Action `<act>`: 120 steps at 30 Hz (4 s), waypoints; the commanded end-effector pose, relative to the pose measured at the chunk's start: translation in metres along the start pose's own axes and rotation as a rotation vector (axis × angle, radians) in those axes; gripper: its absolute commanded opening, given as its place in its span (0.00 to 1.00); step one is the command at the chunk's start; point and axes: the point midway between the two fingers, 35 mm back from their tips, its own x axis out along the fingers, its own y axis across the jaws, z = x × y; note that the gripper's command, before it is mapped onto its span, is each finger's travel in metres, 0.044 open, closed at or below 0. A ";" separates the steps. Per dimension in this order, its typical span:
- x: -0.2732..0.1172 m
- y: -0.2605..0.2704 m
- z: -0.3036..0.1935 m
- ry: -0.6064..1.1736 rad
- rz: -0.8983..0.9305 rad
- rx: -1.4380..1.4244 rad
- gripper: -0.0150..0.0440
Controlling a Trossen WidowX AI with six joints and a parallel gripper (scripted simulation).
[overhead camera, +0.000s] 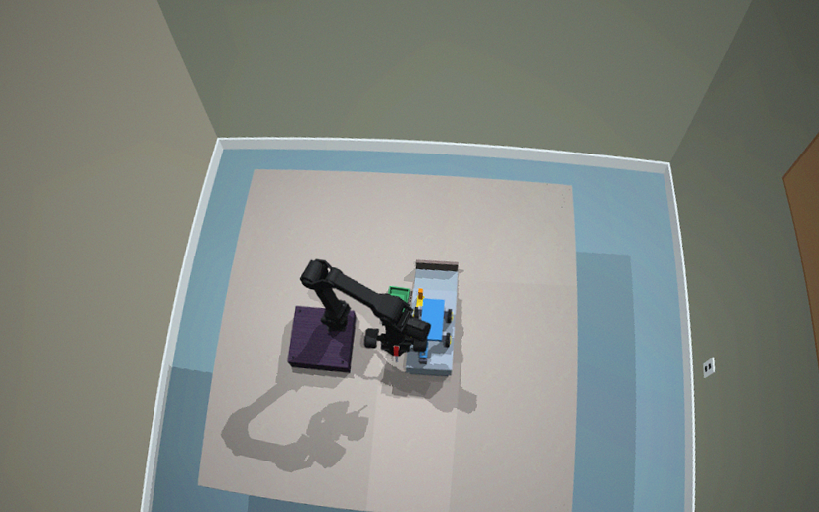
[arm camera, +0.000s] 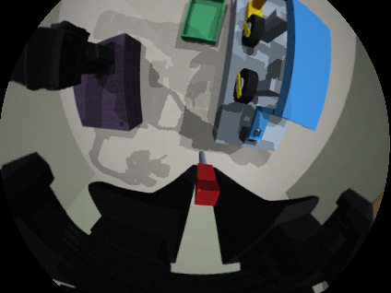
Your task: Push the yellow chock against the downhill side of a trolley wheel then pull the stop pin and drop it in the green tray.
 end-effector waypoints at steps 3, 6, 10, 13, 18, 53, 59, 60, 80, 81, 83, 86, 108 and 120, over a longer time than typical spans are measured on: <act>-0.002 0.000 0.020 -0.003 0.002 -0.002 0.25; -0.004 -0.001 0.031 -0.005 0.002 -0.002 0.25; -0.006 -0.002 0.046 -0.006 0.002 -0.002 0.25; -0.008 -0.003 0.057 -0.007 0.002 -0.002 0.25; -0.012 -0.004 0.075 -0.009 0.002 -0.002 0.25; -0.032 0.002 0.210 -0.023 0.003 -0.002 0.25; -0.034 0.004 0.235 -0.026 0.003 -0.002 0.25; -0.035 0.004 0.237 -0.026 0.003 -0.002 0.25; -0.034 0.005 0.234 -0.113 -0.038 -0.458 0.25; -0.034 0.005 0.234 -0.118 -0.041 -0.487 0.25; -0.034 0.005 0.234 -0.129 -0.048 -0.547 0.25; -0.033 0.005 0.233 -0.144 -0.058 -0.635 0.25; -0.033 0.004 0.229 -0.237 -0.180 -1.284 0.25; -0.033 0.004 0.228 -0.251 -0.226 -1.445 0.25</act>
